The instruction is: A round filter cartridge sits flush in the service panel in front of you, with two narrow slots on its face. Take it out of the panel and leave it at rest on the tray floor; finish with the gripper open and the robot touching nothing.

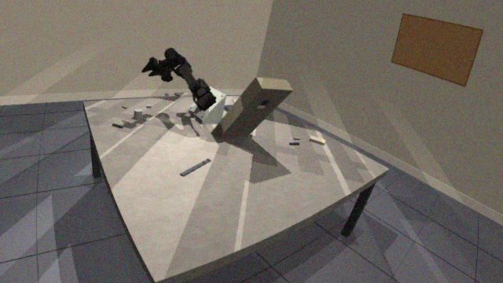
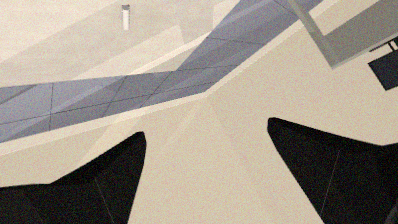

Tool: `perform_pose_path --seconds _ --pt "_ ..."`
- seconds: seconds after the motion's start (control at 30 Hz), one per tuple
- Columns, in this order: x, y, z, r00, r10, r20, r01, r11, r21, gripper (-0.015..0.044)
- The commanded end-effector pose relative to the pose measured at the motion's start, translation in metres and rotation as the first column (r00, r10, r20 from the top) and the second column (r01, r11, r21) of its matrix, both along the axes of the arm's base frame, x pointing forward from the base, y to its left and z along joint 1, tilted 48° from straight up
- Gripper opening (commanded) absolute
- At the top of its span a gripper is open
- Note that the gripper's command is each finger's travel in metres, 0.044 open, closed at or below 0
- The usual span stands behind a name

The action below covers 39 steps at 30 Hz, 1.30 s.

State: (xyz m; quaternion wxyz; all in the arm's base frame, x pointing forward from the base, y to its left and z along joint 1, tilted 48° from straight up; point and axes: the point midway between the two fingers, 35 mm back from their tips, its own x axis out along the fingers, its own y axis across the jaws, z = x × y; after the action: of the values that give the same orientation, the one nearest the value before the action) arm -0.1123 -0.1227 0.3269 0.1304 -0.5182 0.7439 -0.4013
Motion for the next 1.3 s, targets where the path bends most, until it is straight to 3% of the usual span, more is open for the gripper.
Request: perform_pose_path --seconds 0.0,0.17,0.33,0.63,0.97,1.27 --pt "-0.002 0.001 0.001 1.000 -0.010 0.003 0.010 1.000 -0.004 0.0374" --pt "-0.052 0.041 0.010 0.956 -0.278 0.094 0.287 0.953 -0.100 0.0243" --pt "-0.096 0.104 0.010 0.802 -0.557 0.216 0.591 0.790 -0.161 0.0113" --pt "-0.121 0.241 -0.014 0.310 -0.848 0.429 0.951 0.281 -0.130 0.0113" --pt "-0.070 0.363 -0.062 -0.248 -0.789 0.562 0.963 -0.263 0.057 0.0113" --pt "0.019 0.435 -0.108 -0.646 -0.479 0.595 0.721 -0.639 0.268 0.0113"
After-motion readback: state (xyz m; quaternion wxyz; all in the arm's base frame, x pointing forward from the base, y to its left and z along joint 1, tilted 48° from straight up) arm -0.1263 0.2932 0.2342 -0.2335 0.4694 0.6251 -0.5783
